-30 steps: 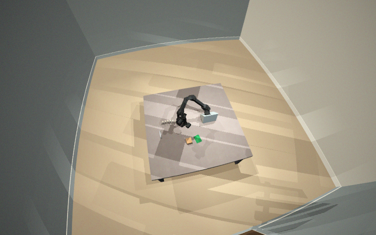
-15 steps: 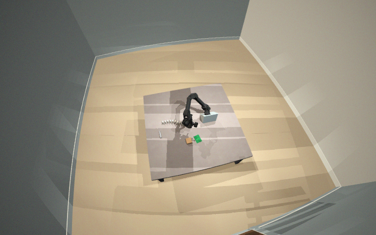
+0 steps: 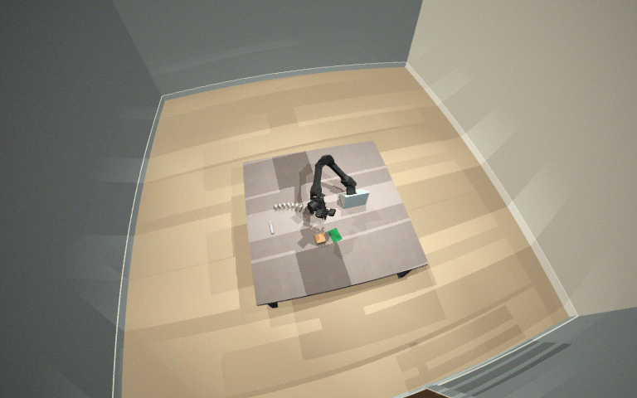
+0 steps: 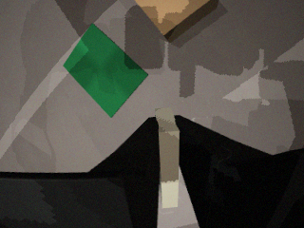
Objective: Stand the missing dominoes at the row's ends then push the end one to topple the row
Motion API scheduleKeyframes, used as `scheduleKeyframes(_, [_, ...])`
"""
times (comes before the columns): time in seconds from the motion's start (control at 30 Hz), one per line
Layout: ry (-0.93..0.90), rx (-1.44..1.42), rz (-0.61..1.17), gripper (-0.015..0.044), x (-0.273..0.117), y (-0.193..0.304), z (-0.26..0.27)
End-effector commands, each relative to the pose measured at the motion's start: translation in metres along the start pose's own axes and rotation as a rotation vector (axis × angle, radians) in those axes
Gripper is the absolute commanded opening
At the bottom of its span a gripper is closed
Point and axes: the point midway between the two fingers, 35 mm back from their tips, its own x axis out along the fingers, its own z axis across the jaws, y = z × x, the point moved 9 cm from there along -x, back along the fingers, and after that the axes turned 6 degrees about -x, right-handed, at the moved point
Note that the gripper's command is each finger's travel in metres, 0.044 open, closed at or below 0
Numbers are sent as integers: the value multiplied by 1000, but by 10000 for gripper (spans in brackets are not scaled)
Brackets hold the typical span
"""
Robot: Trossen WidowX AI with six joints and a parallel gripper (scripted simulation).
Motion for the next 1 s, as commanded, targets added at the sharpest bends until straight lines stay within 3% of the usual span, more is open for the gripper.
scheduleKeyframes(0.0, [-32,-4,-75,23,4,7,-2])
scheduleKeyframes(0.97, [-55,-73,-675,23,35,59,-12])
